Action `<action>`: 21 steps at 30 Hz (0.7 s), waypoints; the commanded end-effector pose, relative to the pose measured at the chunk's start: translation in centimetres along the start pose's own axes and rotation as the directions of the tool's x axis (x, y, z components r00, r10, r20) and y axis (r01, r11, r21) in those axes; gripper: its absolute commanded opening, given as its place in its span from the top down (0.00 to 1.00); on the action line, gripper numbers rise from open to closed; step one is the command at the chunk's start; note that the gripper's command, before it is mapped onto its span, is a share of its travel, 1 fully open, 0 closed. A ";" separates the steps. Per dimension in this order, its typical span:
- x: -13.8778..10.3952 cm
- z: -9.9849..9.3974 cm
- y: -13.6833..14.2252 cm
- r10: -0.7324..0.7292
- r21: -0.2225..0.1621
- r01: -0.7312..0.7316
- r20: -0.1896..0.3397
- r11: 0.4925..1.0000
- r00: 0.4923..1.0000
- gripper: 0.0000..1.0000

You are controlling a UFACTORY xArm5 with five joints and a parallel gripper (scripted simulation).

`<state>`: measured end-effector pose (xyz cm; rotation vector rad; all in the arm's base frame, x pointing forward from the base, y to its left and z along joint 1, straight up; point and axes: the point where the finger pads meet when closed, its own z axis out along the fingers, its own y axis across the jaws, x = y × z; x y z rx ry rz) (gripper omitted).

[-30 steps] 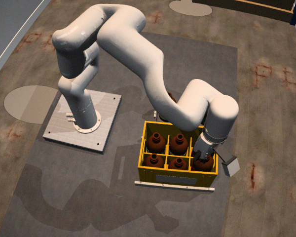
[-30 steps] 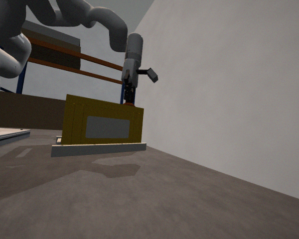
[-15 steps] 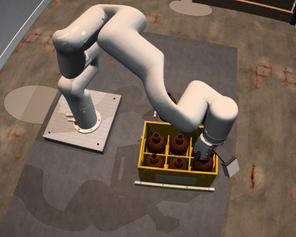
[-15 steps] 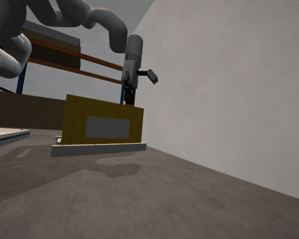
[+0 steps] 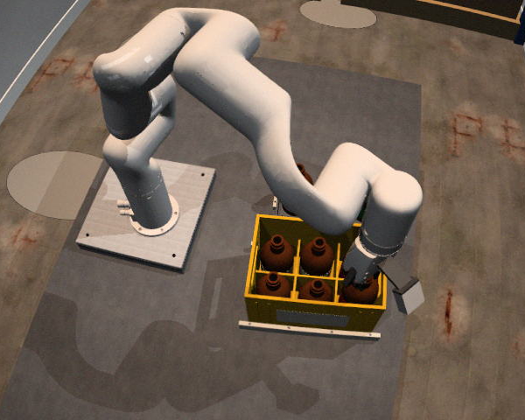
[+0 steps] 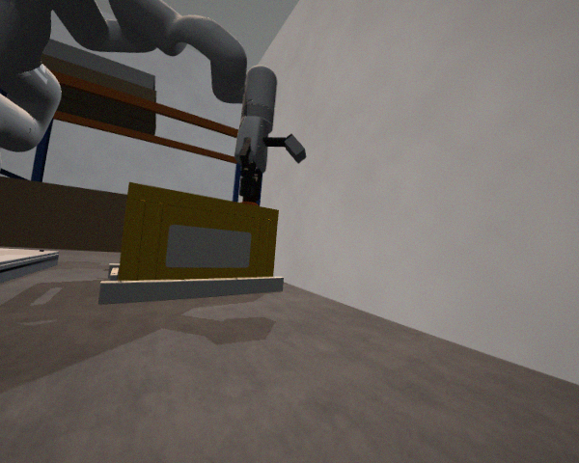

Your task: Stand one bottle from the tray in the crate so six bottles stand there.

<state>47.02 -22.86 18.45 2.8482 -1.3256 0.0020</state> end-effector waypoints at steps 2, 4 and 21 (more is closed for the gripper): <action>0.1 -0.2 0.0 0.000 0.002 0.000 -0.004 1.000 1.000 1.00; 0.1 -0.1 0.0 0.000 0.002 0.000 -0.004 1.000 1.000 1.00; 0.1 0.8 -0.1 0.000 0.002 0.000 -0.004 1.000 1.000 1.00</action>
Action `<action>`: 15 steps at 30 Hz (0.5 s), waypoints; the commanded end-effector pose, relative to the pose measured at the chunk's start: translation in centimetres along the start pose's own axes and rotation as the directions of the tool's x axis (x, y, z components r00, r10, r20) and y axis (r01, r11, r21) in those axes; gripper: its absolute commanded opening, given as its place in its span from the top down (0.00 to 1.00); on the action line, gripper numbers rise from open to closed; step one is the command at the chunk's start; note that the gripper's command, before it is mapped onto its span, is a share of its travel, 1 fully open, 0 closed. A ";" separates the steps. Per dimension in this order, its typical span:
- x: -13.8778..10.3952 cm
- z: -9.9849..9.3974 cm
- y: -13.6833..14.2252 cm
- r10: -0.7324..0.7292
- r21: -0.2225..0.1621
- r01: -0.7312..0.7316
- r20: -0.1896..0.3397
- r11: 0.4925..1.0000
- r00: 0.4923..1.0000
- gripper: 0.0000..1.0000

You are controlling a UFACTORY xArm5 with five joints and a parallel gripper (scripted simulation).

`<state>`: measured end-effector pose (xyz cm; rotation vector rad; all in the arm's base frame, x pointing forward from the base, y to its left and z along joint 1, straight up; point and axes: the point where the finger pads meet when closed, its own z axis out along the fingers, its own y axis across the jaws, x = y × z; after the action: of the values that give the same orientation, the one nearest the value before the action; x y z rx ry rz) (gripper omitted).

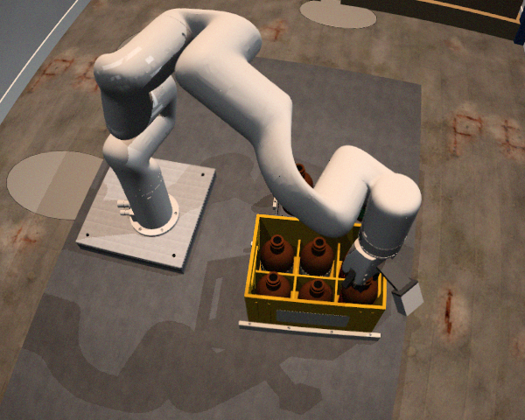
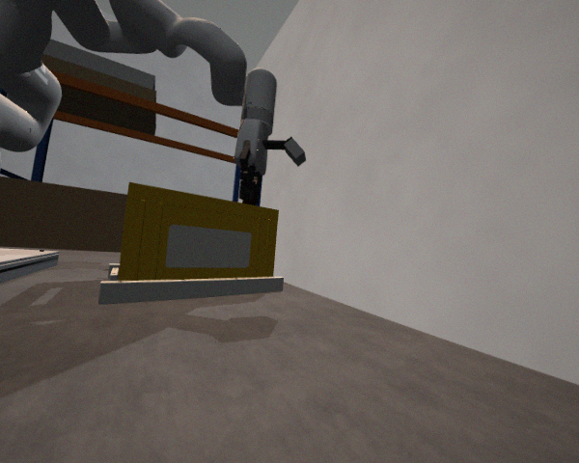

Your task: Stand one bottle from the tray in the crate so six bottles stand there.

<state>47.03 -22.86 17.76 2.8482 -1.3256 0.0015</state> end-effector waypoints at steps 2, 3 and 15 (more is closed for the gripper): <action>0.1 0.3 -0.1 0.000 0.002 0.000 -0.005 1.000 1.000 1.00; 0.1 0.4 -0.1 0.000 0.002 0.000 -0.005 1.000 1.000 1.00; 0.1 1.7 -0.1 0.000 0.002 0.000 -0.005 1.000 1.000 1.00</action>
<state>47.02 -22.84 16.23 2.8482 -1.3257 0.0008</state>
